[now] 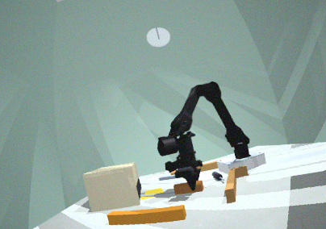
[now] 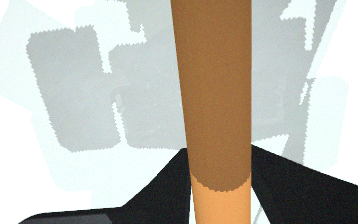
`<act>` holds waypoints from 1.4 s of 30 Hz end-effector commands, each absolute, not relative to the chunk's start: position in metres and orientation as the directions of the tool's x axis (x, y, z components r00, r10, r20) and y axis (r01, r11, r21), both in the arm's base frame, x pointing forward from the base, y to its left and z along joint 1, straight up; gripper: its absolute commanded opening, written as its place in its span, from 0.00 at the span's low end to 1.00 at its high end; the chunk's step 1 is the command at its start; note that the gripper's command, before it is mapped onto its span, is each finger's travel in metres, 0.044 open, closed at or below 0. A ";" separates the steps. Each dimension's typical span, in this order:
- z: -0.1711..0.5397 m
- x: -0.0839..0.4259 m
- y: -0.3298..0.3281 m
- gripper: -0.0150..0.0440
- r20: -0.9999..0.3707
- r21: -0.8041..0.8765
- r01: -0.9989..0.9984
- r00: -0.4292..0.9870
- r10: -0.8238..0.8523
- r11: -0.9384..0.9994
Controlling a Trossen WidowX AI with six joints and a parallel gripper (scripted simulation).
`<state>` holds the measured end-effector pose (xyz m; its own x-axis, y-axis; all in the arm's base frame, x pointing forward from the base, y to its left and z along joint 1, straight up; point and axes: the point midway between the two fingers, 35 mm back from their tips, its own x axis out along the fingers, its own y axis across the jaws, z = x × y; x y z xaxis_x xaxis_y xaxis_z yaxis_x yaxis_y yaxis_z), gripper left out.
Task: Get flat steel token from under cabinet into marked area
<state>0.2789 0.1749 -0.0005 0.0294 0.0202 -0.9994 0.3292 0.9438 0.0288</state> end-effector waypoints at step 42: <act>-0.001 0.221 0.200 0.25 -0.999 0.029 0.328 0.024 0.022 0.944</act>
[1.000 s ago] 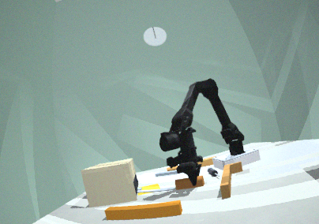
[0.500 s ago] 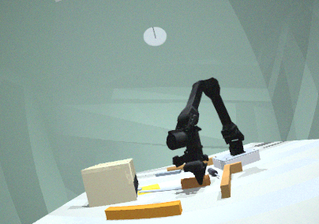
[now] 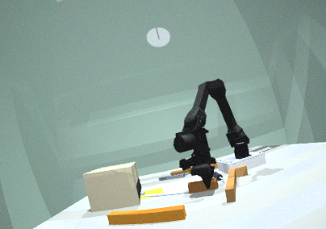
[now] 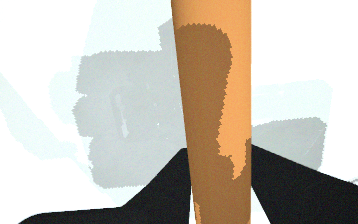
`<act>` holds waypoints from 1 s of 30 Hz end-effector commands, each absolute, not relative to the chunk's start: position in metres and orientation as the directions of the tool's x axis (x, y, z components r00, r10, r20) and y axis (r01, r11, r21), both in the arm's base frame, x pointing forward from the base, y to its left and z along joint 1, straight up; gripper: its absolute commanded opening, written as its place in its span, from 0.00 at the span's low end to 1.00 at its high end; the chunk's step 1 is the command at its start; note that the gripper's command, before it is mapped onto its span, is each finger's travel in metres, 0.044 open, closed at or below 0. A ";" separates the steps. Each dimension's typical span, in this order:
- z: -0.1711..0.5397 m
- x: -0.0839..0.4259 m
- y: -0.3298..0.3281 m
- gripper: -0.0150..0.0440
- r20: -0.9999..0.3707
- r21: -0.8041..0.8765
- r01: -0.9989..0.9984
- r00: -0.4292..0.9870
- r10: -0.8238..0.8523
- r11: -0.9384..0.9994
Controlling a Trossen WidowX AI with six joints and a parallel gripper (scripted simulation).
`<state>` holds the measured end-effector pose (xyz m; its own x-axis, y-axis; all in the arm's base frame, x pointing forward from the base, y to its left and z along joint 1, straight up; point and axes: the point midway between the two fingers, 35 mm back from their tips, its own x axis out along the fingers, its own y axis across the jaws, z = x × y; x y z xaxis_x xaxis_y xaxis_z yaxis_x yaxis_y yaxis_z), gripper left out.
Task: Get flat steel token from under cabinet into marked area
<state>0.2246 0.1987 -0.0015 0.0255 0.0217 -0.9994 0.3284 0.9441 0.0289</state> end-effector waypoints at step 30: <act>0.001 0.201 0.217 0.25 -1.000 0.029 0.401 0.021 0.023 0.916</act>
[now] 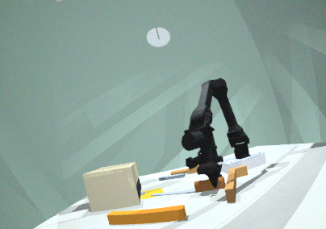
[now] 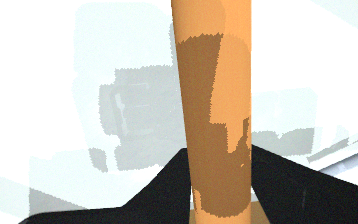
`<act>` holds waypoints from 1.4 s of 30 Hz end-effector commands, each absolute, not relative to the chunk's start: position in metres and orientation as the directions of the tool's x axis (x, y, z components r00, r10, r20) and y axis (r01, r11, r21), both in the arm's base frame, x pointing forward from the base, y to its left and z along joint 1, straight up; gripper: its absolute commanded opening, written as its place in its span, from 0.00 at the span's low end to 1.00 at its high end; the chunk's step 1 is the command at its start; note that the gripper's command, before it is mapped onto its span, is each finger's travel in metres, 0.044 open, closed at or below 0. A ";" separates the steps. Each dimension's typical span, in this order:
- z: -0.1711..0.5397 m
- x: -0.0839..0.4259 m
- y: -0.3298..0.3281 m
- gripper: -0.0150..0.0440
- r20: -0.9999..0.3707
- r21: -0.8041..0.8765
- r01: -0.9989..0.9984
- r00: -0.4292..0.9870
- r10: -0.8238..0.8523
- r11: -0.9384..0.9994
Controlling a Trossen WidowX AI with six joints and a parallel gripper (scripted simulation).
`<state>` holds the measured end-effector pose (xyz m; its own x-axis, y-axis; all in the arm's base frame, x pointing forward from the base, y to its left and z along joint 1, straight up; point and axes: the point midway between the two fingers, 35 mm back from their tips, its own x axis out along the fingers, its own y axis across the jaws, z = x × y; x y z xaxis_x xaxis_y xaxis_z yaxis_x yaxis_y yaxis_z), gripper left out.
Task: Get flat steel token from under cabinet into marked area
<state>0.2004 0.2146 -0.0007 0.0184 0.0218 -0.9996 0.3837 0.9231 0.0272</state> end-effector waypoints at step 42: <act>0.002 0.189 0.269 0.25 -0.999 0.033 0.490 0.020 0.027 0.871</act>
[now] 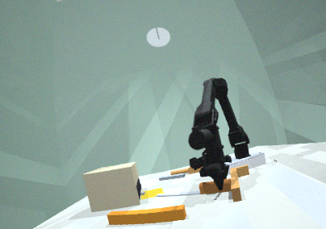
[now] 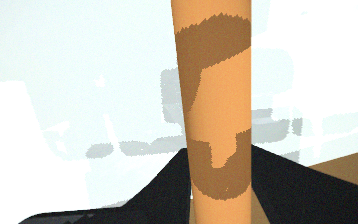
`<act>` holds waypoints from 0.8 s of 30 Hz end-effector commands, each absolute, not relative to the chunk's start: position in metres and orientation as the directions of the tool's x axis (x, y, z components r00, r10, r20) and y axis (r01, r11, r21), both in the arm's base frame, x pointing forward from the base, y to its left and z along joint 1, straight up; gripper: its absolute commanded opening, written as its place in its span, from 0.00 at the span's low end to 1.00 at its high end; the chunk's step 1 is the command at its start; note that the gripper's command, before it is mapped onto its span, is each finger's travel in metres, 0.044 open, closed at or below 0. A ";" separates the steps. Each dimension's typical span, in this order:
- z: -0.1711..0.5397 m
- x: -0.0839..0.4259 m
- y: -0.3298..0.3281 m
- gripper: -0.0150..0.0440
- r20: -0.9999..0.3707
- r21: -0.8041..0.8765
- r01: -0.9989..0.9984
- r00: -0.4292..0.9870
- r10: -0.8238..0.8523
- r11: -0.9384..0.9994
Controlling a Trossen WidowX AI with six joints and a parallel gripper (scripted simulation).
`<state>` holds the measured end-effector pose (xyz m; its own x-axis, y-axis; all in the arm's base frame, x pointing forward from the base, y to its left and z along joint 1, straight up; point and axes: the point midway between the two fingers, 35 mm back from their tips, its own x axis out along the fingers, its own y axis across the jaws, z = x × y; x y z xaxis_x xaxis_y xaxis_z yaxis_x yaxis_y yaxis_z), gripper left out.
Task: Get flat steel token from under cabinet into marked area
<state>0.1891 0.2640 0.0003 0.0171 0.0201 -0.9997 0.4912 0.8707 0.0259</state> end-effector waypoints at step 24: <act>0.003 0.184 0.293 0.25 -0.999 0.035 0.494 0.020 0.029 0.869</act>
<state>0.1833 0.2909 0.0014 0.0170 0.0237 -0.9996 0.4965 0.8676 0.0290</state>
